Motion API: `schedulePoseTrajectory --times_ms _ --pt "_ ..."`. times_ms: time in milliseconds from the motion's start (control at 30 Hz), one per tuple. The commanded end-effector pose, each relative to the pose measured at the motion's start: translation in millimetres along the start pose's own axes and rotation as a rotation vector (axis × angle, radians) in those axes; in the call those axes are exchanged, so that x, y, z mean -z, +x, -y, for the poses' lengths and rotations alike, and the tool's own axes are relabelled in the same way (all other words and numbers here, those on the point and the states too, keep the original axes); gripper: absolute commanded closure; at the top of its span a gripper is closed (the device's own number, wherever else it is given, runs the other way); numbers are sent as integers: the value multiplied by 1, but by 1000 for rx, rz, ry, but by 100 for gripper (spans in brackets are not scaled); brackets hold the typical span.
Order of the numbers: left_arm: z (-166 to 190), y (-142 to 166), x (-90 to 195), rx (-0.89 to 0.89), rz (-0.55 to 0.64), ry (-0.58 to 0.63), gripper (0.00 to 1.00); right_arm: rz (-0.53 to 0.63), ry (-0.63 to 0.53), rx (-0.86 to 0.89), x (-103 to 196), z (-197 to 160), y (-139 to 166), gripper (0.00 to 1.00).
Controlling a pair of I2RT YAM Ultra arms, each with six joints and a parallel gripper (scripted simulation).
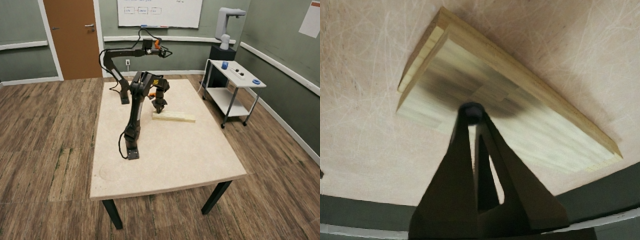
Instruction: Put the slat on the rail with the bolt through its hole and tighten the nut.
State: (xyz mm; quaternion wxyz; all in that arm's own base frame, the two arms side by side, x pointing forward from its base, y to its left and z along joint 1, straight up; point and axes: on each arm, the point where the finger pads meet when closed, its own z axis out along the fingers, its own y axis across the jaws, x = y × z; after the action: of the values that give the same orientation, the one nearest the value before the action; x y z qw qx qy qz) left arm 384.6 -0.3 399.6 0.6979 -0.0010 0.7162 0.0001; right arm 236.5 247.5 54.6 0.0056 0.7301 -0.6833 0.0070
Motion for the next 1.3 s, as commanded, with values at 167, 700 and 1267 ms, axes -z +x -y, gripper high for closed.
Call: schedulePoseTrajectory --times_ms 167,700,1267 --pt "0 -5 1 0 14 0 0 10 -9 -350 3 -3 2 89" --pt "0 -5 1 0 14 0 0 21 0 -949 3 0 2 89" --pt "0 -5 1 0 14 0 0 28 -9 -1547 3 0 2 89"
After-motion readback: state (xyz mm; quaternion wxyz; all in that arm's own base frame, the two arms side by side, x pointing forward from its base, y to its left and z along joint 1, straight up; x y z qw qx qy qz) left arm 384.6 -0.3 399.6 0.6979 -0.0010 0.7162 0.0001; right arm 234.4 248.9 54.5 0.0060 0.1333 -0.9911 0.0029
